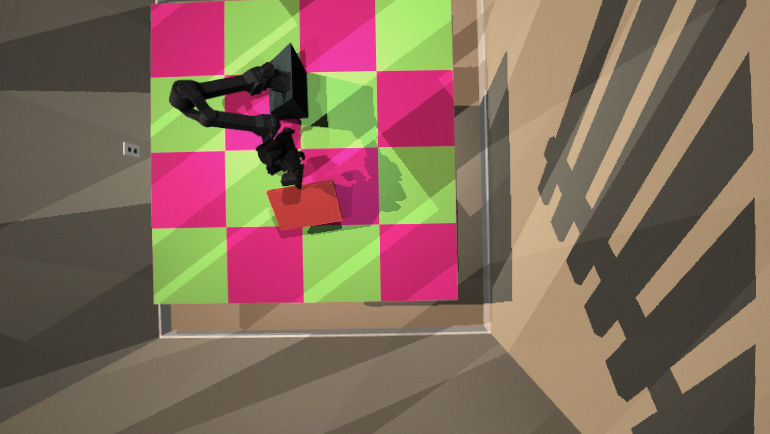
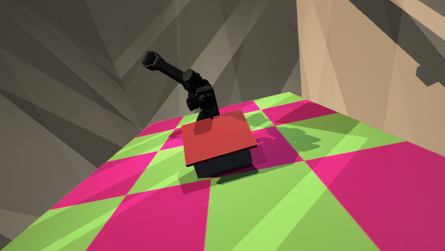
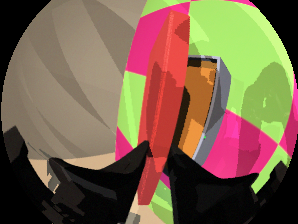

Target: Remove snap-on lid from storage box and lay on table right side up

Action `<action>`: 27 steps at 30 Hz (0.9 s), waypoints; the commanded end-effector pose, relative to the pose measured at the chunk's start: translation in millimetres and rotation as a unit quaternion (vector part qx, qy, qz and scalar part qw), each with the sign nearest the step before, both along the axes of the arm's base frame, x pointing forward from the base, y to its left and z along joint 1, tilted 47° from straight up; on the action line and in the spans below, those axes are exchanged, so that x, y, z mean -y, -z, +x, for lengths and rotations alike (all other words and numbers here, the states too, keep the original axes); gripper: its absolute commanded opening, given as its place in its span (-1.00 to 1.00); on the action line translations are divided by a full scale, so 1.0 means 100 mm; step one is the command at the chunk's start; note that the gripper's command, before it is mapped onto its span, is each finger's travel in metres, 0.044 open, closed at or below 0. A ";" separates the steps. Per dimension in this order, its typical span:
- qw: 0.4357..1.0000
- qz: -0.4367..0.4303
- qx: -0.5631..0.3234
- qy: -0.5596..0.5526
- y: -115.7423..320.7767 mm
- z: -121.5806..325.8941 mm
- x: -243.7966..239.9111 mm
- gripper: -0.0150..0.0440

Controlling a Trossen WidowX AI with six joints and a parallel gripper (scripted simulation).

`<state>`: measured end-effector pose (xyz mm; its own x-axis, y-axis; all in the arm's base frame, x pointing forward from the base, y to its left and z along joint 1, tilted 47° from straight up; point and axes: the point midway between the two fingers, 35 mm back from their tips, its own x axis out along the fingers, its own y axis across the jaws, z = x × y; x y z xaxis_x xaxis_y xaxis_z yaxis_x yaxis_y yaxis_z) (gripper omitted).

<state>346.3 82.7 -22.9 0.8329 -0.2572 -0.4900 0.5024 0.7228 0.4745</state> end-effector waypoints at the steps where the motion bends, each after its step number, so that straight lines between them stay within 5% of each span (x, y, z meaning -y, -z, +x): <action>1: 1.000 0.003 0.004 -0.003 -0.05 0.03 -0.07 -0.49; 27: 1.000 0.004 0.004 -0.003 -0.28 0.14 -0.36 -0.49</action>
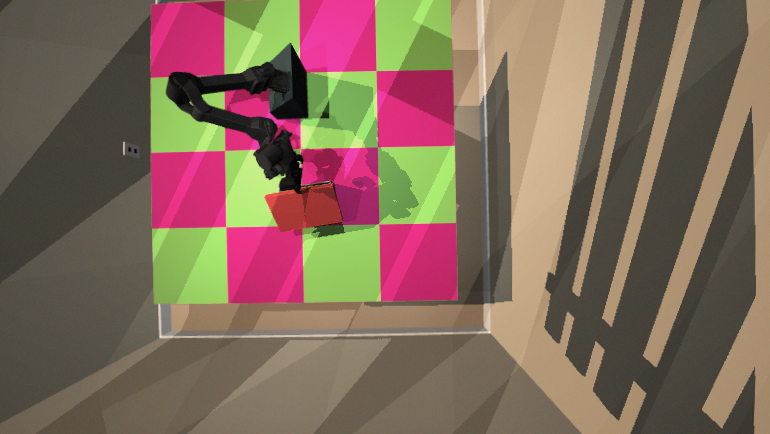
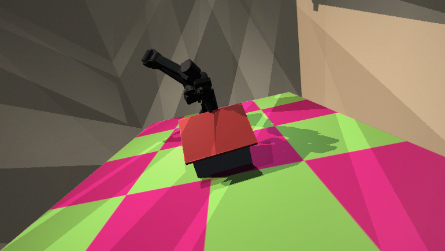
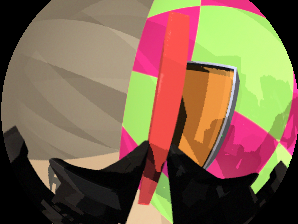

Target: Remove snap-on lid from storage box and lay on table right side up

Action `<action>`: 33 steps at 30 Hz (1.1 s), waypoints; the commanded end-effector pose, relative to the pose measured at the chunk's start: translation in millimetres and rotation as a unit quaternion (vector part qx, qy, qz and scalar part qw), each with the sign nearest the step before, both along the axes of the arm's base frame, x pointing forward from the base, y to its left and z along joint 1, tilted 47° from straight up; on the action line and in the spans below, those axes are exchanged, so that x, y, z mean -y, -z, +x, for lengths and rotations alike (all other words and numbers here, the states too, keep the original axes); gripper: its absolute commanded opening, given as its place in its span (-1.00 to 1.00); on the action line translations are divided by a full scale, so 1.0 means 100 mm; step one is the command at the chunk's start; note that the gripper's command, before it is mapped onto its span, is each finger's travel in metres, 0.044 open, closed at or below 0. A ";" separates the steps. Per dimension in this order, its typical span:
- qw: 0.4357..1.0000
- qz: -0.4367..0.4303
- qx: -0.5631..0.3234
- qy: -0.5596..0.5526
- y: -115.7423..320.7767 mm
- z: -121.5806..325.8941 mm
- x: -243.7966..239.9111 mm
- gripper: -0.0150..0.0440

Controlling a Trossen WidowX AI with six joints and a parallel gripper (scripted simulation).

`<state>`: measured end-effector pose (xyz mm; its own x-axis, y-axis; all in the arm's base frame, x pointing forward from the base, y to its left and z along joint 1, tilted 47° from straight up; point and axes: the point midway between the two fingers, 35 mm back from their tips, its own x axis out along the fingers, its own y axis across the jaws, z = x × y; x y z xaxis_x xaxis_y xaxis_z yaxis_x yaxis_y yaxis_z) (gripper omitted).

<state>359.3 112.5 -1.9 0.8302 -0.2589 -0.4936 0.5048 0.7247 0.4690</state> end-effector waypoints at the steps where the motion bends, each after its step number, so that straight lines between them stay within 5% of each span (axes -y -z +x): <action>1: 1.000 0.006 0.007 -0.003 -0.08 0.01 -0.08 -0.49; 33: 1.000 0.006 0.007 -0.003 -0.22 -0.07 -0.31 -0.49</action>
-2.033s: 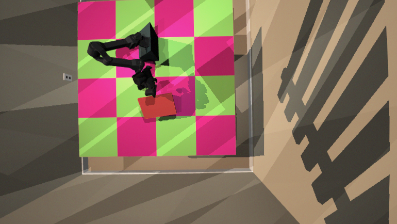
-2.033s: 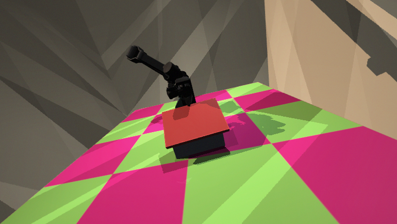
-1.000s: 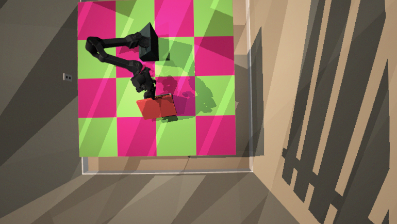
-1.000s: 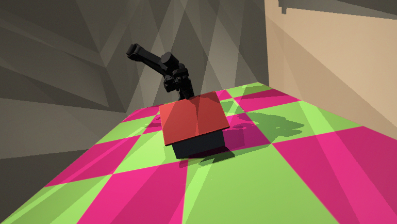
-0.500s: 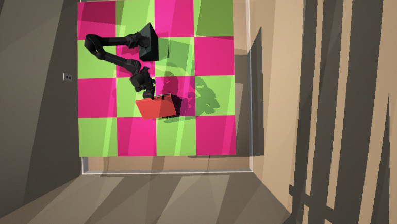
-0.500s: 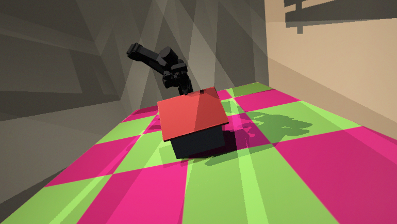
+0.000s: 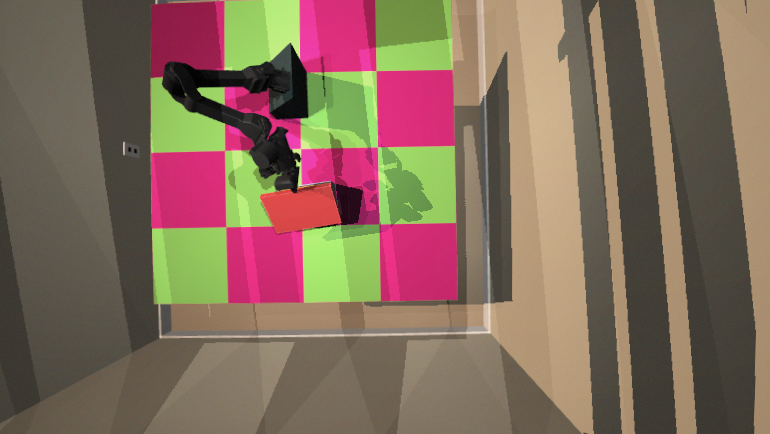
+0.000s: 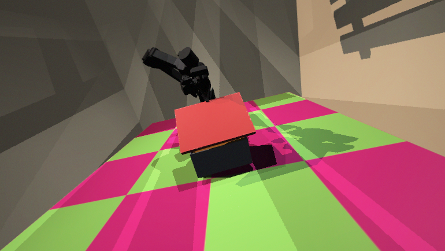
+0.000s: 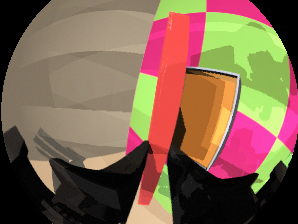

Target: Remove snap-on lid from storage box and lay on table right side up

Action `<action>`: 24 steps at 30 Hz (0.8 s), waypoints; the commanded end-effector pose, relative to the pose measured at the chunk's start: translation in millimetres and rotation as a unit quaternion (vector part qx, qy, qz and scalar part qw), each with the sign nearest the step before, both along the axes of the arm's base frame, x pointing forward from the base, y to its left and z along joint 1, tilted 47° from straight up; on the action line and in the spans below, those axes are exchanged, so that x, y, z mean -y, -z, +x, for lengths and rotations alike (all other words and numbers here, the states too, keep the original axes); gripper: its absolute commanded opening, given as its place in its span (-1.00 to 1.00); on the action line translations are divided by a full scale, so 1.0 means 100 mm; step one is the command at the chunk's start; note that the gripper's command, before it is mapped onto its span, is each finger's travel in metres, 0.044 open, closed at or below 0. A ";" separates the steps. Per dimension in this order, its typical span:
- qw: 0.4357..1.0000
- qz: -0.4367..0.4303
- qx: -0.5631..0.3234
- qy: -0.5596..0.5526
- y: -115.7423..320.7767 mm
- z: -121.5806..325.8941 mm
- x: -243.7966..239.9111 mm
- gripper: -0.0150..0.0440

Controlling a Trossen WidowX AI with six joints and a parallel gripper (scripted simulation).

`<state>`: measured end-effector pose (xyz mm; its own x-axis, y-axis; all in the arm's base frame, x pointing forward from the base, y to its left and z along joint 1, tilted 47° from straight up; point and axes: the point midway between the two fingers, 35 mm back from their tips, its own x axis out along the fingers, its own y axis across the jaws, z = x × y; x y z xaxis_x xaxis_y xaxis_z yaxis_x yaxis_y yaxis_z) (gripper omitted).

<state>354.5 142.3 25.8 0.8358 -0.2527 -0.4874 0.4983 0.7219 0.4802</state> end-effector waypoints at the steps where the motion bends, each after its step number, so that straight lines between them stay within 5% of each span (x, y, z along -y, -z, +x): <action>1: 1.000 0.002 0.002 -0.002 0.07 -0.03 -0.03 -0.49; 24: 1.000 0.003 0.001 -0.002 0.40 -0.20 -0.31 -0.49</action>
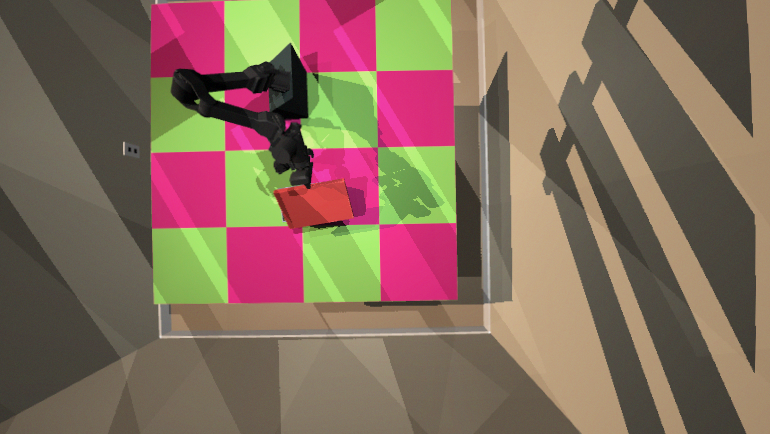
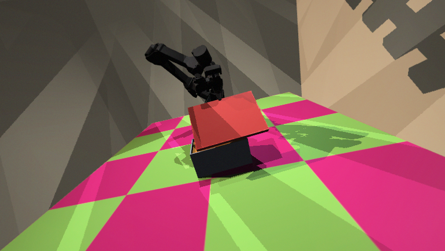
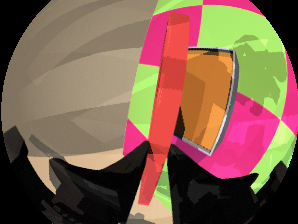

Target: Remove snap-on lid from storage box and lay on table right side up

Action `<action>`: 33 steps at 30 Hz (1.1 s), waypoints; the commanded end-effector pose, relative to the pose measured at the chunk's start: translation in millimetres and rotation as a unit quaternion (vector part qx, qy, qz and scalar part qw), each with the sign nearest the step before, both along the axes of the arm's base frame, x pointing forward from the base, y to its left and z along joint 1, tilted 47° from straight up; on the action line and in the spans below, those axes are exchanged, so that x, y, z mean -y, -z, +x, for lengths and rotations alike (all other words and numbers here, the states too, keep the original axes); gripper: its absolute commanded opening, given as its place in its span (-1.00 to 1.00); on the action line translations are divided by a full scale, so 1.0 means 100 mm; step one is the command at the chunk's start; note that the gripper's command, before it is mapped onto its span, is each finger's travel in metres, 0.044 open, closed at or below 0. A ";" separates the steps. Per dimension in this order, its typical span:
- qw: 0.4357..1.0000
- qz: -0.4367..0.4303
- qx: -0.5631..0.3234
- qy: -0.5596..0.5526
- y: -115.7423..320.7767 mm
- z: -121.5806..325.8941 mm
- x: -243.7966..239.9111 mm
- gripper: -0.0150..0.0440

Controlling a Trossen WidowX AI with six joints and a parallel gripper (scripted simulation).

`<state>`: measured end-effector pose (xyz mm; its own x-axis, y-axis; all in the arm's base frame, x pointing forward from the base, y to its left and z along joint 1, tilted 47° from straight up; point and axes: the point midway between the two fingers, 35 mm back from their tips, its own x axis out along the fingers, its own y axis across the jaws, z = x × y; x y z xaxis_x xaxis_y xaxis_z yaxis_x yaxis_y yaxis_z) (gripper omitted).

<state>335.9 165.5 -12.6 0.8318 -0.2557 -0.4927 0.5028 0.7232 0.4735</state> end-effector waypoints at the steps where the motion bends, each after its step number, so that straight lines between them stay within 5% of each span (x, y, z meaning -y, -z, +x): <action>1: 1.000 0.005 0.005 -0.002 0.03 -0.02 -0.09 -0.49; 33: 1.000 0.007 0.005 -0.002 0.48 -0.24 -0.48 -0.49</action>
